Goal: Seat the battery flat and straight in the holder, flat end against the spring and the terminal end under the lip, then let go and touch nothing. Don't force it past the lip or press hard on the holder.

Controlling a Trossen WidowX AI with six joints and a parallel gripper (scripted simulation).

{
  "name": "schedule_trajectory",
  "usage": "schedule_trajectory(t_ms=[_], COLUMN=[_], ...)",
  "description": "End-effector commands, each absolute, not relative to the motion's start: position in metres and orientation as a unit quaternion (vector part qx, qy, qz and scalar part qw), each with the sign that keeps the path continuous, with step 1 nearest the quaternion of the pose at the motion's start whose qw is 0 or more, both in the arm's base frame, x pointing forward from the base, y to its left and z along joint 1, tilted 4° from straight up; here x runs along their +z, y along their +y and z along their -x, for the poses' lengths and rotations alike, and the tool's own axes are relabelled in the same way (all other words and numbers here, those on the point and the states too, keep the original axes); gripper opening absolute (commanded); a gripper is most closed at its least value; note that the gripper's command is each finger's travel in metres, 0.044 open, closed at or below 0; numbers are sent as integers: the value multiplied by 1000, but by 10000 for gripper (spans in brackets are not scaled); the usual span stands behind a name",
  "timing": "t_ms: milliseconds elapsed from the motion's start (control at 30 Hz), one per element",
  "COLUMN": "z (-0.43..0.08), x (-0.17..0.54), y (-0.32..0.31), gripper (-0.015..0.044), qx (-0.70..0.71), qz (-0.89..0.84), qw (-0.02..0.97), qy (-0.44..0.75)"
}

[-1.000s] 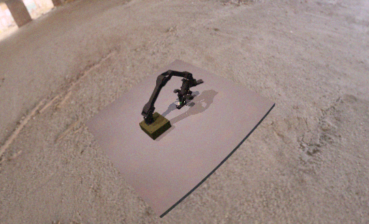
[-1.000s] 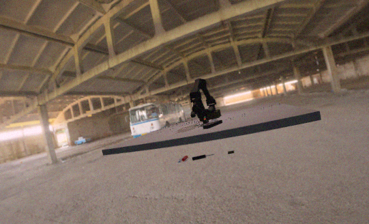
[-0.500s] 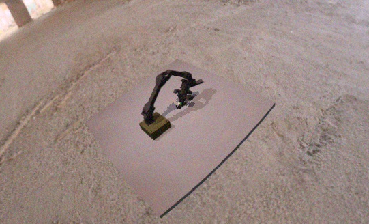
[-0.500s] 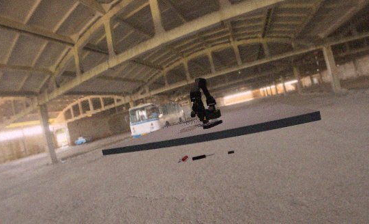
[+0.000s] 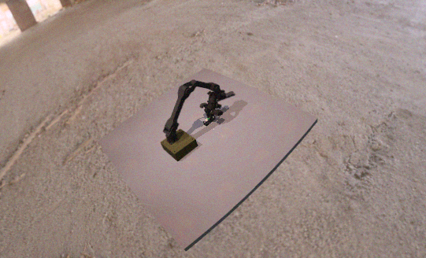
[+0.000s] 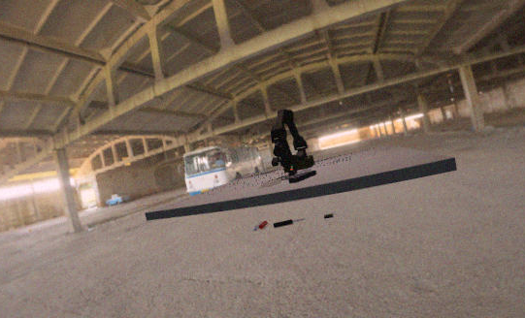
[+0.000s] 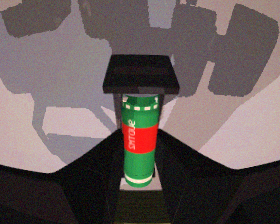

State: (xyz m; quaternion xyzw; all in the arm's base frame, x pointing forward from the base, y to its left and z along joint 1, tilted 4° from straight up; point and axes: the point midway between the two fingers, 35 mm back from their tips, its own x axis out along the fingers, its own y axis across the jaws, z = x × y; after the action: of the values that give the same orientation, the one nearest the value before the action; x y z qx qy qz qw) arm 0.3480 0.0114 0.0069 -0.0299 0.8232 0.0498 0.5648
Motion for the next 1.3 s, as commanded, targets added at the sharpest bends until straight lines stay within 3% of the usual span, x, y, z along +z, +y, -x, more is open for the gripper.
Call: schedule_trajectory(t_ms=[0,1267], z=[-353,-348], x=[6,1], y=[12,11], gripper=[60,60], qx=[51,54], qz=[28,24], qw=[580,644], qy=[812,762])
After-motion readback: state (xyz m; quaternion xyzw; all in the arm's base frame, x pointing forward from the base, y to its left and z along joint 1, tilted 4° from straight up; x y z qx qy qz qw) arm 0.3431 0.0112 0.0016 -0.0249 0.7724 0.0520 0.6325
